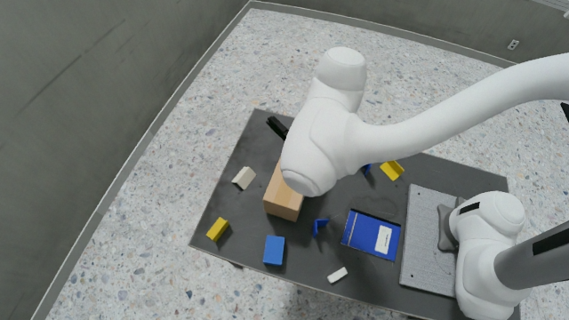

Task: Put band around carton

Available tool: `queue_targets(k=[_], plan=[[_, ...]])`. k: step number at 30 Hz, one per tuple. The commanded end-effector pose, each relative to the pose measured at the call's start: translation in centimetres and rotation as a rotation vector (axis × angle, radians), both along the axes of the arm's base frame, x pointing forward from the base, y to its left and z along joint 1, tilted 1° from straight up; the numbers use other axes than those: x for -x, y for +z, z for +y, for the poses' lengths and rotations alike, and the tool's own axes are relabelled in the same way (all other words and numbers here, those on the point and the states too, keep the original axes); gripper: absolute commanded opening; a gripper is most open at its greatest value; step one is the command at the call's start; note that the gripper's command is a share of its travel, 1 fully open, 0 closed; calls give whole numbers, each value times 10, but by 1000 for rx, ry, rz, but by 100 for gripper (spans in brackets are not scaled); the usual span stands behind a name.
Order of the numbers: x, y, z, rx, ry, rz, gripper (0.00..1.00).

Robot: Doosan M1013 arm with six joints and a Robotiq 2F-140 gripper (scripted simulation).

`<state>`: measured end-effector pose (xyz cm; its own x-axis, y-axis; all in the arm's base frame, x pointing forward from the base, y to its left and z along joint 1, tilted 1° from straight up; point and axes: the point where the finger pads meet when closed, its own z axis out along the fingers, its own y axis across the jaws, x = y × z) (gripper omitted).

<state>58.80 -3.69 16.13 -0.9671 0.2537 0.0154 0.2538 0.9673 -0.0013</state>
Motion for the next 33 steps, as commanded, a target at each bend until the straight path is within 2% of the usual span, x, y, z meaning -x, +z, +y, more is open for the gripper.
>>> queue_targets(k=[1, 33], plan=[[0, 1, -4, 0, 0, -1, 10], [4, 1, -58, 0, 0, -1, 10]])
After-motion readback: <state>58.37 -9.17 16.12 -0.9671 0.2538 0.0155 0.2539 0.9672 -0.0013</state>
